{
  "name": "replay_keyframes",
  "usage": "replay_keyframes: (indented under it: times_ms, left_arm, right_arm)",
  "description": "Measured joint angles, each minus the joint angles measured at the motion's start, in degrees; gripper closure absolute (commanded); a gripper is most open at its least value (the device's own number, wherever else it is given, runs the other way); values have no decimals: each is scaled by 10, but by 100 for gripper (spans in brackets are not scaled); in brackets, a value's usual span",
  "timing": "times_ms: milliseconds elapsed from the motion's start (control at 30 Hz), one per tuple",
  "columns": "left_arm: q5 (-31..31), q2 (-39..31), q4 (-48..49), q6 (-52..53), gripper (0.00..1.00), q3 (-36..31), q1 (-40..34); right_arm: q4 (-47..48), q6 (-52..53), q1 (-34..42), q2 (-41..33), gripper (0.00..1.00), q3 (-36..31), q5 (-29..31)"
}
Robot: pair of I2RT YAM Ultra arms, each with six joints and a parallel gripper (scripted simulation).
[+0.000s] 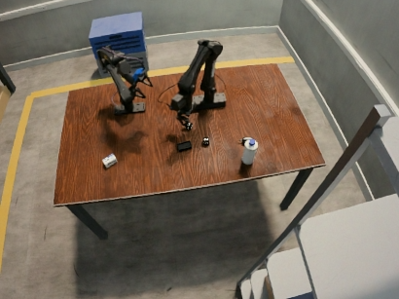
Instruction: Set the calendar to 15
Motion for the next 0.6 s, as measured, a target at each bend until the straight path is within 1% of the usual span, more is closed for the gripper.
replay_keyframes:
  times_ms: [100,300,400,500,600]
  left_arm:
    - [0,1,-9,2,0,11,2]
    - [-1,13,-28,9,0,11,5]
    - [-18,13,-34,23,0,11,-3]
    - [-49,12,-40,50,0,11,-40]
    - [-80,2,-46,82,0,11,-102]
  right_arm:
    - [0,0,0,0,0,0,0]
    - [-1,0,0,0,0,0,0]
    - [-7,7,1,0,0,0,5]
    - [-15,27,16,-7,0,0,24]
    - [-26,47,39,-50,0,0,43]
